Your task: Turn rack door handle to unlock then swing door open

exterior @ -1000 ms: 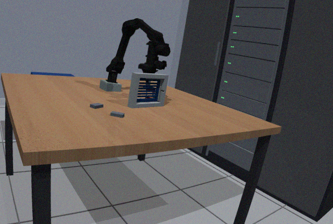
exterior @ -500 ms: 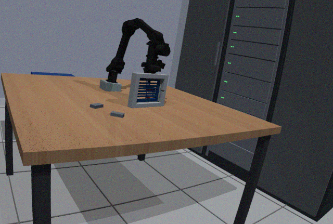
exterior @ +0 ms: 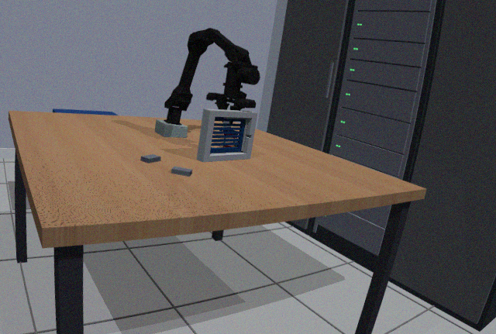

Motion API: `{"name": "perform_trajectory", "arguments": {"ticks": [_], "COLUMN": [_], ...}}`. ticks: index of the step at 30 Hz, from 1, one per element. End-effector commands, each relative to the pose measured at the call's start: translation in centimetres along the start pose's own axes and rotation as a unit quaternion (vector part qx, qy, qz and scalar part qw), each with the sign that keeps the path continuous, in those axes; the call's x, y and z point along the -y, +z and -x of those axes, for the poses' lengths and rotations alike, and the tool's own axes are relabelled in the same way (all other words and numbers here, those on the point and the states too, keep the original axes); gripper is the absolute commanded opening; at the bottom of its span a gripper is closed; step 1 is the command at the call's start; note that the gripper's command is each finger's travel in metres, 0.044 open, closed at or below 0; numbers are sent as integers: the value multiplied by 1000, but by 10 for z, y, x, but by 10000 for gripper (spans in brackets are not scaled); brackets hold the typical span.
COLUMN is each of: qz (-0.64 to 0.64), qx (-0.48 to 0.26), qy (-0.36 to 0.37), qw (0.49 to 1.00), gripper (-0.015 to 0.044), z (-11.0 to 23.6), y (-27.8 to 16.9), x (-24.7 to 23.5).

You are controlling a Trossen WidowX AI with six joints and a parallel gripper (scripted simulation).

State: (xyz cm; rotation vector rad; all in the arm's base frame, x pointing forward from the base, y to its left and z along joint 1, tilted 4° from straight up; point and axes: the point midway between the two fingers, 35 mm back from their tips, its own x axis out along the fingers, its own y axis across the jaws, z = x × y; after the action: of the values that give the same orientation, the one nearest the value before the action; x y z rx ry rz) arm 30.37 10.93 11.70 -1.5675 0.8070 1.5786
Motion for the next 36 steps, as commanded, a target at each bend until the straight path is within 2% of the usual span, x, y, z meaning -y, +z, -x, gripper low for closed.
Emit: {"name": "perform_trajectory", "arguments": {"ticks": [1, 10, 20, 21, 29, 36], "qz": [64, 64, 64, 64, -97, -268], "qx": [-1, -1, -1, -1, -1, -1], "qy": [0, 0, 0, 0, 0, 0], "qw": [998, 998, 998, 998, 995, 964], "gripper": [26, 26, 289, 299, 299, 299], "z": [-1, -1, -1, -1, -1, -1], "y": [0, 0, 0, 0, 0, 0], "x": [0, 0, 0, 0, 0, 0]}}
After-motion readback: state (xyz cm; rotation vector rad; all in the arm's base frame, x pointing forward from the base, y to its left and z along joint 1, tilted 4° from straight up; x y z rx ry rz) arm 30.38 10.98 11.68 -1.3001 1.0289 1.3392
